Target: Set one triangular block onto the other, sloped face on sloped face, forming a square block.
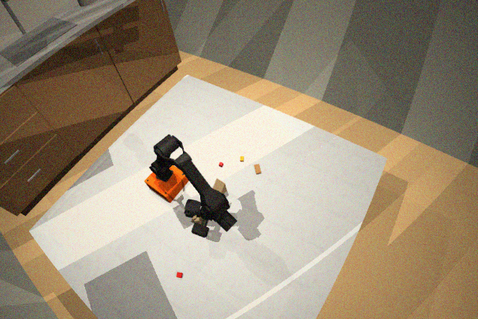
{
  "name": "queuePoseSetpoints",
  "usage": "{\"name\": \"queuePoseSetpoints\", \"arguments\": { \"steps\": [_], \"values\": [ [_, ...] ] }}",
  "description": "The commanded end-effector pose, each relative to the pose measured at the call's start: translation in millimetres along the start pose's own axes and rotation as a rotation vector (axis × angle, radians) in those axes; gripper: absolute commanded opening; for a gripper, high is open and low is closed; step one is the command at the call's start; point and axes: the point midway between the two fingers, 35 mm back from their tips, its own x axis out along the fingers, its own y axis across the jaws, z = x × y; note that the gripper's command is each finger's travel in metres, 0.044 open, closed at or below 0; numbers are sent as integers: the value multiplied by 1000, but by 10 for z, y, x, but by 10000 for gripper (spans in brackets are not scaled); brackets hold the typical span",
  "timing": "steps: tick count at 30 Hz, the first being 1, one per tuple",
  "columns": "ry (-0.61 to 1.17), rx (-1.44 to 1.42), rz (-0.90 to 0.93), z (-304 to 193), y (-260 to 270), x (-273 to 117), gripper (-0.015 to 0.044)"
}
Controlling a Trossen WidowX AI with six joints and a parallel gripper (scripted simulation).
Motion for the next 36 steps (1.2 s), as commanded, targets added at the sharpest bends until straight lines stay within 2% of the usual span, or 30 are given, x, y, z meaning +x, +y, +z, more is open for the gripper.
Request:
{"name": "queuePoseSetpoints", "arguments": {
  "steps": [1,2,11,18,24,29,36],
  "values": [
    [-3,-4,5,15,8,71,440],
    [-3,-4,5,15,8,74,440],
    [-3,-4,5,15,8,74,204],
    [-3,-4,5,15,8,74,157],
    [-3,0,1,29,0,44,0],
    [18,0,1,36,1,44,0],
    [181,0,0,137,4,6,0]
  ]
}}
